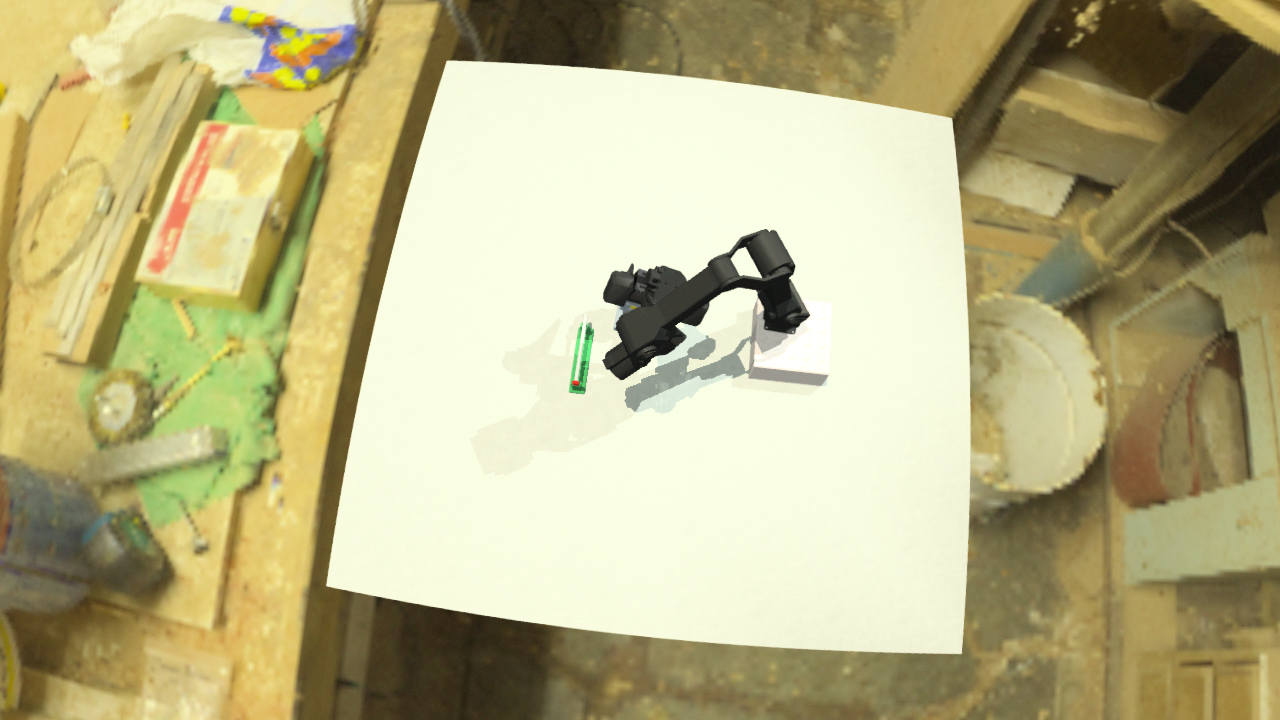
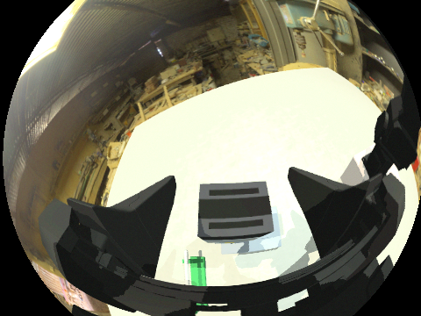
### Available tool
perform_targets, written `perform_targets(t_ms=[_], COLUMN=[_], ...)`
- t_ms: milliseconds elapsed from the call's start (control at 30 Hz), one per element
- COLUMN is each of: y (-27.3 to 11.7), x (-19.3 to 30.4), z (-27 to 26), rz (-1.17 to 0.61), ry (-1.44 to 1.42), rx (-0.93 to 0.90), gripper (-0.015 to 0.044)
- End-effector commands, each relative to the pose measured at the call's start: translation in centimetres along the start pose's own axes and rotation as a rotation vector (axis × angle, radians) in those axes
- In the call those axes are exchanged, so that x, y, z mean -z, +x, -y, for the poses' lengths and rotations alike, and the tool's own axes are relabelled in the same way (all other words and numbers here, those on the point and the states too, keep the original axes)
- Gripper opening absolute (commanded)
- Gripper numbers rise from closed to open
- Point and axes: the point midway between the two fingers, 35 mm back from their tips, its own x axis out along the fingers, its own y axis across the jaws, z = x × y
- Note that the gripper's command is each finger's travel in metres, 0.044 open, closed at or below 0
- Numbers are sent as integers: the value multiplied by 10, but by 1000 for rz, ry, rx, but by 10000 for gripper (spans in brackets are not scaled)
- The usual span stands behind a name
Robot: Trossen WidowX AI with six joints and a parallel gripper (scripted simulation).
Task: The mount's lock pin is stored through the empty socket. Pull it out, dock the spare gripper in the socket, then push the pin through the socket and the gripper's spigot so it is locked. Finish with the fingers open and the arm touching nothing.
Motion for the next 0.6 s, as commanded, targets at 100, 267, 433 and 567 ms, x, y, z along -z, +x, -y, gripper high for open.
perform_targets(t_ms=[100, 267, 433, 567], y=[-6, -8, -12, -14], x=[-13, -19, -29, -35], z=[0, -2, -5, -7], rz=[-4, -17, -38, -54], ry=[-1, -1, -1, -1], rx=[-2, -12, -28, -40], gripper=[440, 440, 440, 440])
